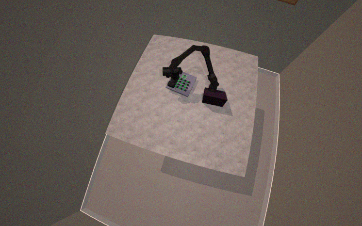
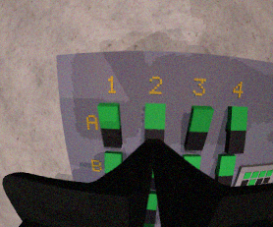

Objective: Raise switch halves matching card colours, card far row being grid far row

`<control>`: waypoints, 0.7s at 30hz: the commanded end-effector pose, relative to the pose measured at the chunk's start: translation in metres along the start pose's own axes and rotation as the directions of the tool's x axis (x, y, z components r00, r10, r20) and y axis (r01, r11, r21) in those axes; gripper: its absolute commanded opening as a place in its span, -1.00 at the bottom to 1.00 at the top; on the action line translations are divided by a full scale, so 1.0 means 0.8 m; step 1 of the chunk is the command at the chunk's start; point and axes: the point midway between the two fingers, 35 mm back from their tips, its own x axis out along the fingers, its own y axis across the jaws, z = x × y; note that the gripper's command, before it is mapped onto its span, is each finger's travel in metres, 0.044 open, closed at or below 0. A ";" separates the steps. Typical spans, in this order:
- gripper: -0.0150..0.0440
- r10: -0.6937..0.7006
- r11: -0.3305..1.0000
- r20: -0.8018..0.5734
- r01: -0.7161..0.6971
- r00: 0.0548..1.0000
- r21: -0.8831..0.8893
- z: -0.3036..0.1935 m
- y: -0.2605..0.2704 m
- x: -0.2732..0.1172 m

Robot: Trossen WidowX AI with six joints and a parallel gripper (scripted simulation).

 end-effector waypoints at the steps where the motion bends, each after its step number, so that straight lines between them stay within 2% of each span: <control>1: -0.49 -0.004 1.000 0.003 0.004 1.000 -0.001 0.001 -0.001 0.002; 21: -0.49 -0.004 1.000 0.003 0.004 1.000 -0.001 0.001 -0.001 0.005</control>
